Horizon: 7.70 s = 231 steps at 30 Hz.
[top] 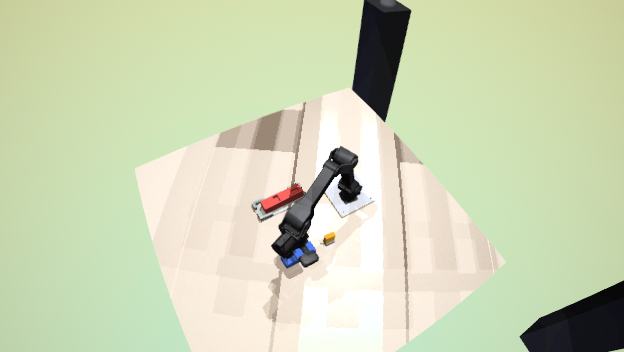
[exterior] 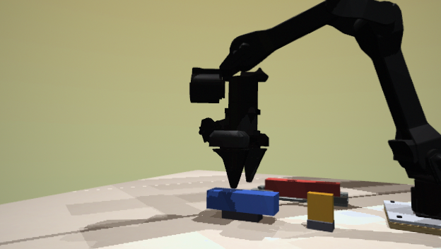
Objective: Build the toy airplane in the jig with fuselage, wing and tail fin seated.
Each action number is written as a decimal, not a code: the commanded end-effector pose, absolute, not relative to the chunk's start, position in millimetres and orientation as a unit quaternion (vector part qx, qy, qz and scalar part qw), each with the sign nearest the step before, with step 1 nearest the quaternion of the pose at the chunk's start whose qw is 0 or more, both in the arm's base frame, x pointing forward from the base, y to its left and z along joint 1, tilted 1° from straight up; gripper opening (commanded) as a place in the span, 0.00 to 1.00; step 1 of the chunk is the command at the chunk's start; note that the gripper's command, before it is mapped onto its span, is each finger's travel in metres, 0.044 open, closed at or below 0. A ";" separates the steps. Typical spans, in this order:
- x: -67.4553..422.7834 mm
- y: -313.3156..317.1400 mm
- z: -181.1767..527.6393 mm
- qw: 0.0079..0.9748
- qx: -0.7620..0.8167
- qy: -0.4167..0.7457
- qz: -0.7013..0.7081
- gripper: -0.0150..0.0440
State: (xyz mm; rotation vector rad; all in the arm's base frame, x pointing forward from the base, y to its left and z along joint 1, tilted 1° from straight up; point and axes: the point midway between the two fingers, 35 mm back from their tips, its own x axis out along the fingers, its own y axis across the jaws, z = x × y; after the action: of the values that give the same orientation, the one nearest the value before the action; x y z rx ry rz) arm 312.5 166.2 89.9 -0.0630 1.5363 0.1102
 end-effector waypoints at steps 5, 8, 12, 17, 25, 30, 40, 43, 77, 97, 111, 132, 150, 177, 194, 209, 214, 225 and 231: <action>312.5 166.4 75.3 0.716 -0.028 0.696 0.048 1.00; 312.7 166.6 70.5 0.716 -0.028 0.696 0.048 1.00; 312.7 166.7 64.0 0.716 -0.028 0.696 0.048 1.00; 312.6 166.8 56.0 0.716 -0.028 0.696 0.048 1.00; 312.4 166.8 52.1 0.716 -0.028 0.696 0.048 0.82; 312.4 166.8 52.1 0.716 -0.028 0.696 0.048 0.60; 313.4 166.8 53.6 0.718 -0.026 0.694 0.047 0.35; 317.3 167.2 60.4 0.727 -0.020 0.685 0.042 0.25; 315.0 165.4 159.1 0.722 -0.024 0.690 0.045 0.25; 318.5 134.7 174.1 0.717 0.030 0.696 -0.010 0.25; 327.7 90.1 165.8 0.708 0.119 0.689 -0.100 0.25; 329.2 22.4 152.9 0.674 0.249 0.656 -0.232 0.25; 318.6 -34.5 141.2 0.623 0.357 0.607 -0.341 0.25; 291.5 -98.9 126.2 0.534 0.478 0.522 -0.464 0.39; 291.5 -98.8 126.1 0.534 0.478 0.522 -0.464 0.58; 292.9 -99.2 104.5 0.534 0.478 0.522 -0.464 0.58; 293.1 -99.2 96.5 0.534 0.478 0.522 -0.464 0.58; 292.5 -98.9 88.1 0.534 0.476 0.524 -0.463 0.57; 292.5 -98.9 88.1 0.534 0.476 0.524 -0.463 0.44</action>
State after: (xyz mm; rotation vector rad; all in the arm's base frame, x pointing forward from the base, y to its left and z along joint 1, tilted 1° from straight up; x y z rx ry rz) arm 292.4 -98.8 87.7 1.1355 1.2481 -1.1026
